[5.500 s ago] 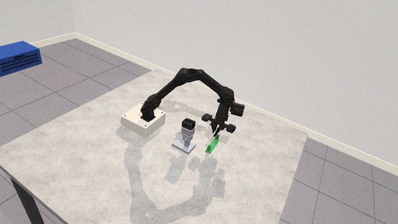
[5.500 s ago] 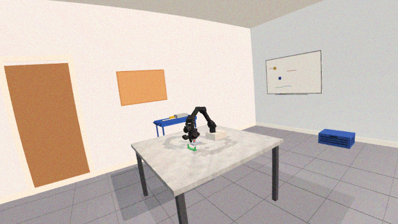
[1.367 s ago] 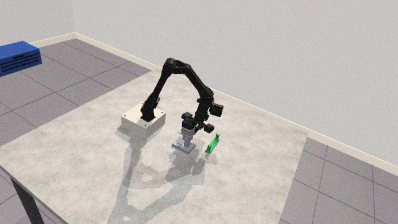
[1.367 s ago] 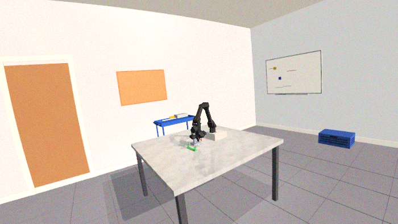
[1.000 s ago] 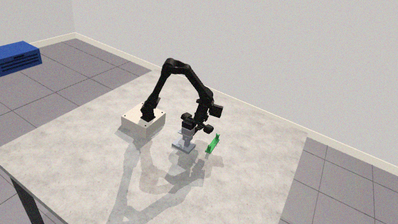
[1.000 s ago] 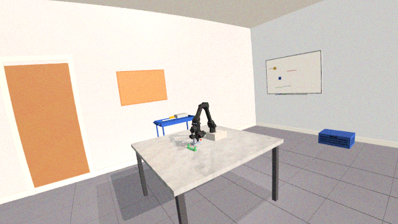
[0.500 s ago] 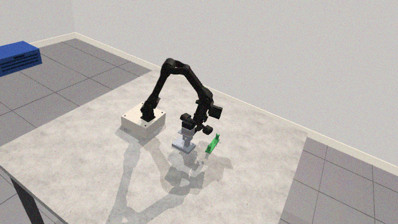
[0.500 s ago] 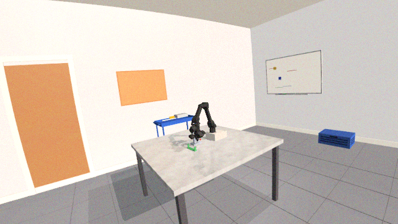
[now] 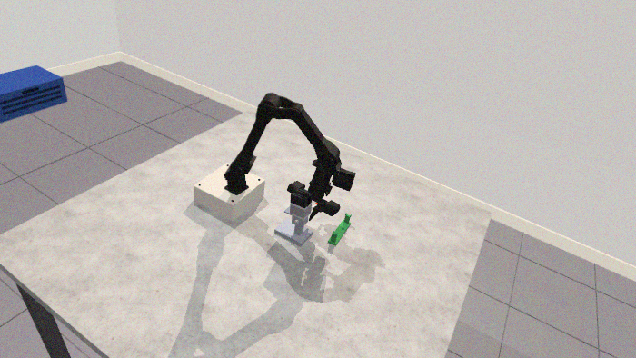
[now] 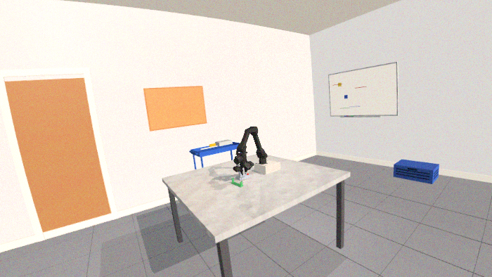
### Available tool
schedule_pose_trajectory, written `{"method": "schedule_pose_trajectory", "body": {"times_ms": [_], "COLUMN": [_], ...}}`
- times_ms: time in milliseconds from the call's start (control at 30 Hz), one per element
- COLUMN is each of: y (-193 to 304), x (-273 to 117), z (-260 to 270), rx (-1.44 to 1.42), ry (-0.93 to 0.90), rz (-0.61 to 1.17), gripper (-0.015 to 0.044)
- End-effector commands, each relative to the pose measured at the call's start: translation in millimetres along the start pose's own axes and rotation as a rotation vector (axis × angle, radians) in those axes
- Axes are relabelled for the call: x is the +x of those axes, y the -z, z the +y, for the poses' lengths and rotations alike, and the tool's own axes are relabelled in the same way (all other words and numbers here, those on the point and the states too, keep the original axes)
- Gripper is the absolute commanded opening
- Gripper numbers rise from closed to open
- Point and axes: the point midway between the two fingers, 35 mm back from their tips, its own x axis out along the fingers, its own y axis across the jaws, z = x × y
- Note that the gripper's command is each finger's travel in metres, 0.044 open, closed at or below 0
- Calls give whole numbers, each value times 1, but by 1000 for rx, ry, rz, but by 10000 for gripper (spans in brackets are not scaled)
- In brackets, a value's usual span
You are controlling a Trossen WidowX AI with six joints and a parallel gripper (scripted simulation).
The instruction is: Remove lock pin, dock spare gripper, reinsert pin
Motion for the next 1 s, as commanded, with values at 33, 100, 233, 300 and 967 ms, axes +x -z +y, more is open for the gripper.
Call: {"method": "schedule_pose_trajectory", "body": {"times_ms": [33,100,233,300,967], "y": [0,0,-4,-6,-24], "x": [0,-1,-9,-13,-52], "z": [0,0,1,2,8], "rx": [0,0,0,-4,-26], "ry": [1,1,1,-5,-16], "rz": [0,0,0,3,30], "gripper": [200,200,200,200,200]}}
